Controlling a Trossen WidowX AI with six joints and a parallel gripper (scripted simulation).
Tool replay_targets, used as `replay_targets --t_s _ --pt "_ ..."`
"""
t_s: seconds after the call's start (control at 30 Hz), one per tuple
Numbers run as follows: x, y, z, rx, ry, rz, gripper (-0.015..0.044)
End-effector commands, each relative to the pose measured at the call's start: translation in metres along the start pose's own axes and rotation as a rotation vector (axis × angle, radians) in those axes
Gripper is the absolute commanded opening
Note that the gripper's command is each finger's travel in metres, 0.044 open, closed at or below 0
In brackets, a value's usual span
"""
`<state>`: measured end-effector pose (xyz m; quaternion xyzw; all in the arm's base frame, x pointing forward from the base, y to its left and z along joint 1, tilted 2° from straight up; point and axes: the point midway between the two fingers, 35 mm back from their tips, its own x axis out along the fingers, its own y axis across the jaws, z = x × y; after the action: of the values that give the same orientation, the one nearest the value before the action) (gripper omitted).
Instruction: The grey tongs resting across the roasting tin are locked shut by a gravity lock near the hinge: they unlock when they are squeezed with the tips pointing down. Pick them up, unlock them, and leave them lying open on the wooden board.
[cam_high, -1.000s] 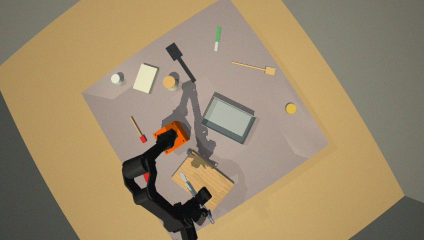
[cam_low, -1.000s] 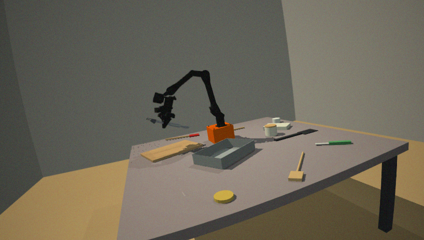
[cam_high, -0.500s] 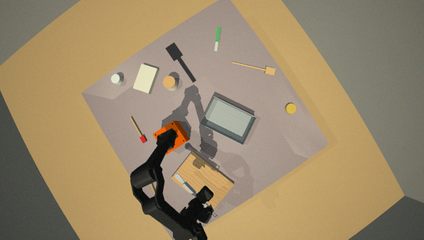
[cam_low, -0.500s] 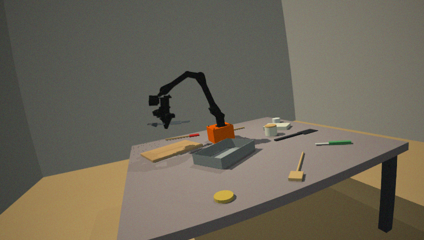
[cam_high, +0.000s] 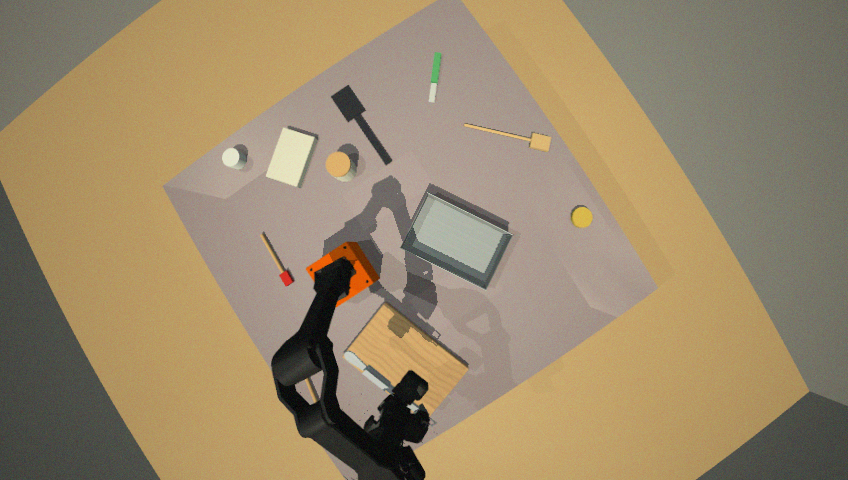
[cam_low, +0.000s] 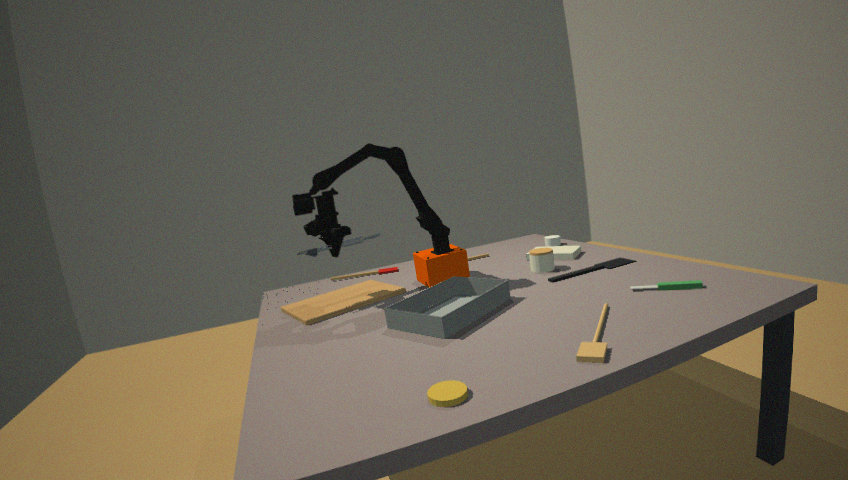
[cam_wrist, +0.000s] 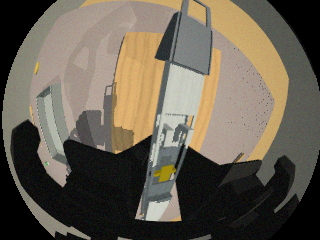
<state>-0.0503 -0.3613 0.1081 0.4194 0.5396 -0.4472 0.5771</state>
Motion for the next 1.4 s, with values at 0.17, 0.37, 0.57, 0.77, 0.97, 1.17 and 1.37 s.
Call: replay_targets --t_s 0.17,0.37,0.57,0.77,0.97,1.17,1.37 --pt "0.006 -0.001 0.003 -0.005 0.001 -0.005 -0.015" --pt "0.016 -0.002 0.004 -0.005 0.001 -0.005 -0.015" --pt "0.025 -0.003 0.005 -0.005 0.001 -0.005 -0.015" --pt "0.035 -0.003 0.006 -0.005 0.001 -0.005 -0.015" --pt "0.045 -0.003 0.006 -0.005 0.001 -0.004 -0.015" --pt "0.055 -0.003 0.006 -0.004 0.001 -0.004 -0.015" --pt "0.065 -0.003 0.006 -0.004 0.001 -0.004 -0.015"
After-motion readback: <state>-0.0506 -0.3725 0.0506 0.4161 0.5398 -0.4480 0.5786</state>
